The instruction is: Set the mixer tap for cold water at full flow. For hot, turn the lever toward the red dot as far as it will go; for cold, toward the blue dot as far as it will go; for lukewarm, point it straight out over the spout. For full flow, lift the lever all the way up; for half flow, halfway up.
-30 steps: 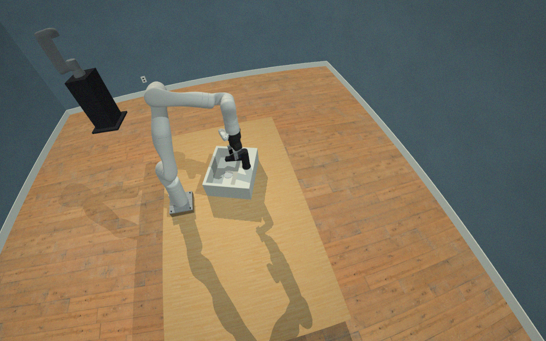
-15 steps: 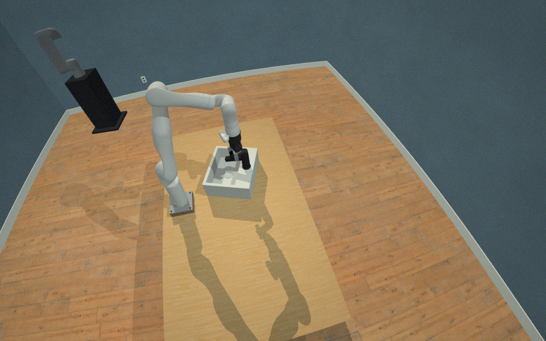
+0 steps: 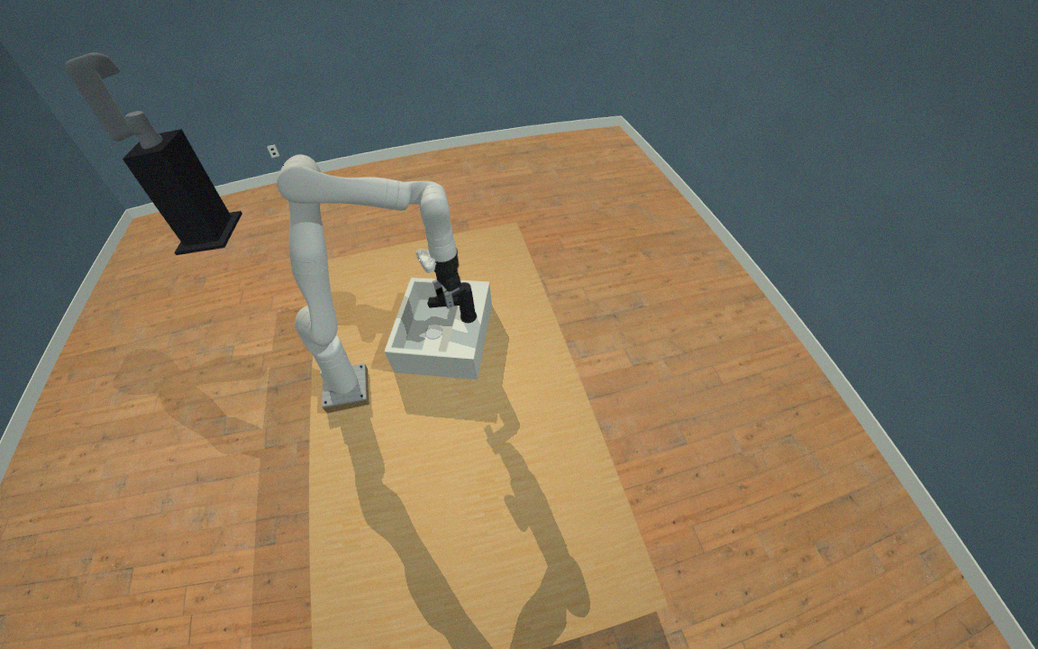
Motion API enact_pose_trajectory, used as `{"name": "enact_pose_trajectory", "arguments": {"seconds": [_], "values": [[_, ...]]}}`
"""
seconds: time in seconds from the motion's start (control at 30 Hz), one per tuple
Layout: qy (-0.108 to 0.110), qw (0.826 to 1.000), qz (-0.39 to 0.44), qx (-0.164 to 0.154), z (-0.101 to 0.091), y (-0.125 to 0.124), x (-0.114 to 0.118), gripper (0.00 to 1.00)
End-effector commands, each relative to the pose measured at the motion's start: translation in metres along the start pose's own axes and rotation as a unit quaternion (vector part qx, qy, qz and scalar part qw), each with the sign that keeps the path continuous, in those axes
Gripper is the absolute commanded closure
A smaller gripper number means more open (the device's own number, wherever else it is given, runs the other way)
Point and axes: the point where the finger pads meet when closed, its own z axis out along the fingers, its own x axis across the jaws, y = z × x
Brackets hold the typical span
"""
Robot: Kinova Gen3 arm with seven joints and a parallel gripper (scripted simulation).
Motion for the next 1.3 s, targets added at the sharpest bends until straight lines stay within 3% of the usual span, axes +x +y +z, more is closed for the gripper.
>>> {"name": "enact_pose_trajectory", "arguments": {"seconds": [0.0, 1.17, 1.2, 1.27], "values": [[0.000, 1.000, 0.000, -0.001, -0.0004, 0.0003, -0.0002, 0.00], [0.000, 1.000, 0.000, -0.001, -0.0004, 0.0003, -0.0002, 0.00], [0.000, 1.000, 0.000, -0.001, -0.0004, 0.0003, -0.0002, 1.00], [0.000, 1.000, 0.000, -0.001, -0.0004, 0.0003, -0.0002, 1.00]]}}
